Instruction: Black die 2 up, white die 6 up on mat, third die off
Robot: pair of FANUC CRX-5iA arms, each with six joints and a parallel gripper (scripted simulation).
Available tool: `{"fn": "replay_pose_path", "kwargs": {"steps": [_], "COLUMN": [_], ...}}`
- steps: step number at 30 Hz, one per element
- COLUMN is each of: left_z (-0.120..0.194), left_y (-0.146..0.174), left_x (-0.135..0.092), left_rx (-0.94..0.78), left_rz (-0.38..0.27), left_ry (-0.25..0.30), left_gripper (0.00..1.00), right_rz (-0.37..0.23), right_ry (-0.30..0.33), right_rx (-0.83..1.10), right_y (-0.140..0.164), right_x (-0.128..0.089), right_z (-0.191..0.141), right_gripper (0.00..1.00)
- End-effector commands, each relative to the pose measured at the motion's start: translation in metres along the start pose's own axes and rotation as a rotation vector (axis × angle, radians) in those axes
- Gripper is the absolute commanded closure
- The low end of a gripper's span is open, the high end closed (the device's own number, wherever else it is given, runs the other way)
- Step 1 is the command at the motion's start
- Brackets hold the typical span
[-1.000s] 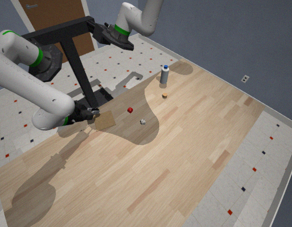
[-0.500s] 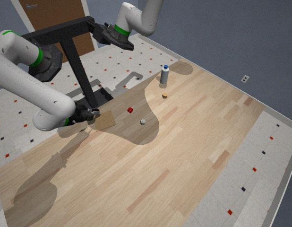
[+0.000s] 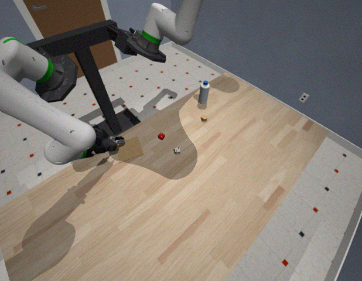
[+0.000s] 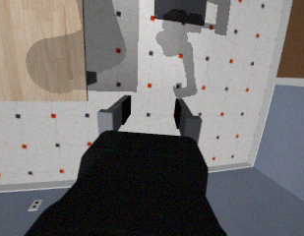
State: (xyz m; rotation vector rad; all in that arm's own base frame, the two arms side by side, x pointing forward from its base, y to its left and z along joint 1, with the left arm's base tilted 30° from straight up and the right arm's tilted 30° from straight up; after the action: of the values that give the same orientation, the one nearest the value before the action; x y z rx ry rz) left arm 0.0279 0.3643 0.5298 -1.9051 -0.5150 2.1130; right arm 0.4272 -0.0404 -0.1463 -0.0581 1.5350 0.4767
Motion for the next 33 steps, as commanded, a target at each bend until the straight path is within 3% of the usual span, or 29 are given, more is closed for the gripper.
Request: {"fn": "replay_pose_path", "kwargs": {"steps": [1, 33], "left_z": [0.000, 0.000], "left_y": [0.000, 0.000], "left_x": [-0.001, -0.001], "left_rx": [0.000, 0.000], "left_rz": [-0.002, -0.002], "left_ry": [0.000, 0.000], "left_gripper": [0.00, 0.00], "right_rz": [0.000, 0.000], "right_ry": [-0.001, -0.001], "right_rx": [-0.001, -0.001], "right_y": [-0.003, -0.026], "right_x": [0.003, 0.026], "right_z": [0.000, -0.001], "right_gripper": [0.43, 0.43]}}
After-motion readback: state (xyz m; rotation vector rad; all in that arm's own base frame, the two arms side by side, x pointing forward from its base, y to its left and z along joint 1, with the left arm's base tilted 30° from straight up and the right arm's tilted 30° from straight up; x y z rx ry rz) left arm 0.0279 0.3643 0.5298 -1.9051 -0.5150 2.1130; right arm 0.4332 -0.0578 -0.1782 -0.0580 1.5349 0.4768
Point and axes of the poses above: on each arm, the point where the finger pads meet when closed, its own x axis out along the fingers, its own z axis across the jaws, y = z × x, the point moved 6 cm from there along -x, back along the fingers, and after that the axes turned 4 degrees about -x, right-handed, at the moved point
